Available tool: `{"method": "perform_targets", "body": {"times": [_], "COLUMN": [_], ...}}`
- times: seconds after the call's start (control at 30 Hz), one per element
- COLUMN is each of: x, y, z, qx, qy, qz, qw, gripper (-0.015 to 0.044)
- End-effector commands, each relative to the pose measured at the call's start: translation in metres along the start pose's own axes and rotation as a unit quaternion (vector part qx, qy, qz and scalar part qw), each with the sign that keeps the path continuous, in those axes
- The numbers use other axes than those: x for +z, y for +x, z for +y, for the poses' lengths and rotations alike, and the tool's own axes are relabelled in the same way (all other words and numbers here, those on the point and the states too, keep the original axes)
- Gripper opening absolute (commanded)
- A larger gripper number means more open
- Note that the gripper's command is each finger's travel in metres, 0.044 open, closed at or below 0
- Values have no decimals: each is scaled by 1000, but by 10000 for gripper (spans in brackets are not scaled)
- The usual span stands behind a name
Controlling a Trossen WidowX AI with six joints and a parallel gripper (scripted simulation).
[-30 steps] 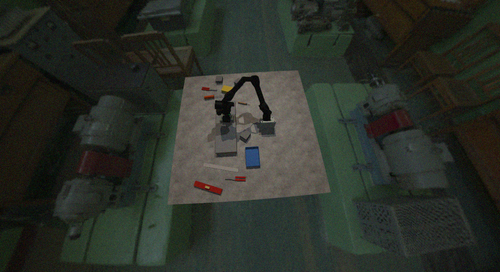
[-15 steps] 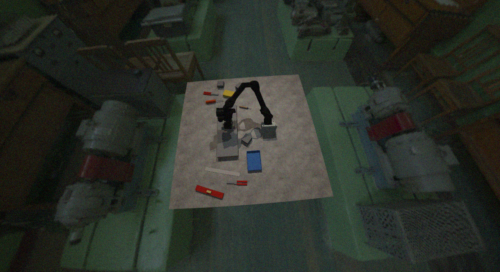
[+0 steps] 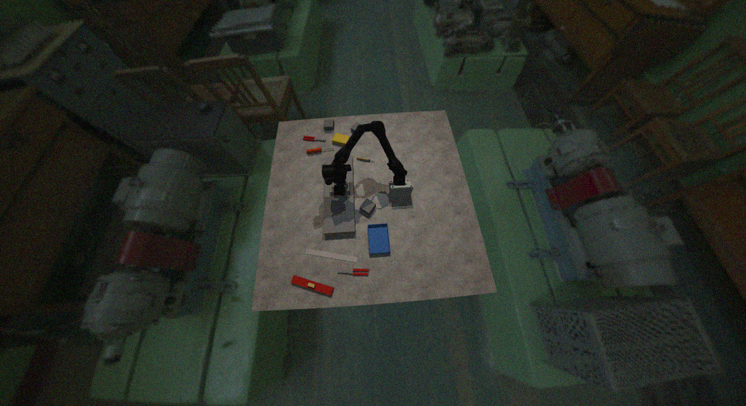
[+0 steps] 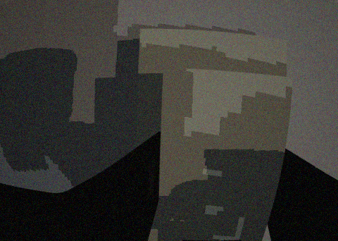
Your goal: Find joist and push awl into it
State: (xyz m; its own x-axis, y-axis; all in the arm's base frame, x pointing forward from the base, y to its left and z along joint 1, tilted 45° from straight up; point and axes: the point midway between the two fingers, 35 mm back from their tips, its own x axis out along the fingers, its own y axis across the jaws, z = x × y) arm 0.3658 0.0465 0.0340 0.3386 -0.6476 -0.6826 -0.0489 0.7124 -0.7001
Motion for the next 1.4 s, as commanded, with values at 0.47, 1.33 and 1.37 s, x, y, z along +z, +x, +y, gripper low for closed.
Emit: {"method": "perform_targets", "body": {"times": [0.47,1.33,1.37], "x": [0,0,0], "y": [0,-1,-1], "z": [31,71,73], "qx": [1,3,3], "qy": [-1,0,0], "qz": [0,0,0], "qw": [1000,1000,1000], "gripper": [0,0,0]}}
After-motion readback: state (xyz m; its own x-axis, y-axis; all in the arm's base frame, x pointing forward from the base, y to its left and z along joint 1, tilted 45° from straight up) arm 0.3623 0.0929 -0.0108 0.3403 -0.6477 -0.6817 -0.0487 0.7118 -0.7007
